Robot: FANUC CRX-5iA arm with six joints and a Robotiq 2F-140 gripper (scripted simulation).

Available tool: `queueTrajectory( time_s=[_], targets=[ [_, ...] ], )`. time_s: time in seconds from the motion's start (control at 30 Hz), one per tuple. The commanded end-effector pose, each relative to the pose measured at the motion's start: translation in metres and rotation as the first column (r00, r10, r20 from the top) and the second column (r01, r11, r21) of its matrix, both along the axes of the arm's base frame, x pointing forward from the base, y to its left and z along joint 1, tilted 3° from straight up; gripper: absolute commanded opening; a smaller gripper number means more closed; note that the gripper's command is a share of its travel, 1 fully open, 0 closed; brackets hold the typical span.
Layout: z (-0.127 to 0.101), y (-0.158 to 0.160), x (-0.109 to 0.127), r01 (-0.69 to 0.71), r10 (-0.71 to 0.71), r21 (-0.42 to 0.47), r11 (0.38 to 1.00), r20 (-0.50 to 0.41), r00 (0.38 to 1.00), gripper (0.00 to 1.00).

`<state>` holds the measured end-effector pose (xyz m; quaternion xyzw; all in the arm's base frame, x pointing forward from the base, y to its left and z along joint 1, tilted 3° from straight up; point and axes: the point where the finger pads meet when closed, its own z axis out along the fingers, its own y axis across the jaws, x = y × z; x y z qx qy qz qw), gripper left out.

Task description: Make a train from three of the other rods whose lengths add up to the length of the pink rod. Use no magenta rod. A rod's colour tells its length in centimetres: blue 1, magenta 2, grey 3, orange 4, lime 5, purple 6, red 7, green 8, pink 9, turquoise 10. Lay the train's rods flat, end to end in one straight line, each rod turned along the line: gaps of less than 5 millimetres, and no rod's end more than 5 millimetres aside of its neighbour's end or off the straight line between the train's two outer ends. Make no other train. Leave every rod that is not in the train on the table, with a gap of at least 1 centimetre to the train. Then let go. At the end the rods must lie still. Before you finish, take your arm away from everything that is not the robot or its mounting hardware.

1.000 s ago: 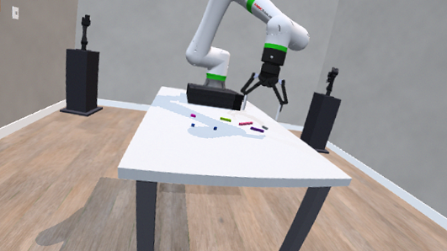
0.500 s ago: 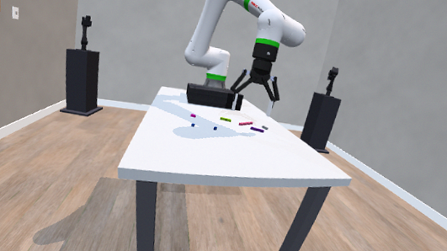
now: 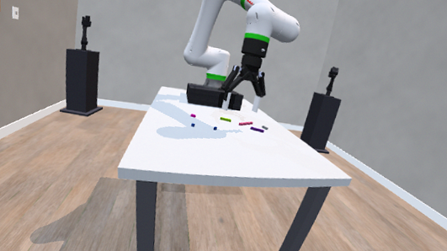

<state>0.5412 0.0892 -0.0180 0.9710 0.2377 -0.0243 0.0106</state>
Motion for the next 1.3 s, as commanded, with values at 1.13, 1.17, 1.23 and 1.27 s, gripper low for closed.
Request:
queueTrajectory(
  time_s=[1.13, 1.17, 1.23, 1.27],
  targets=[
    [0.009, -0.084, 0.025, -0.686, 0.688, 0.054, 0.725, -0.009, 0.726, 0.15],
    [0.009, -0.084, 0.025, -0.686, 0.688, 0.054, 0.725, -0.009, 0.726, 0.15],
    [0.009, -0.084, 0.025, -0.686, 0.688, 0.054, 0.725, -0.009, 0.726, 0.15],
    [0.009, -0.084, 0.025, -0.686, 0.688, 0.054, 0.725, -0.009, 0.726, 0.15]
  ],
)
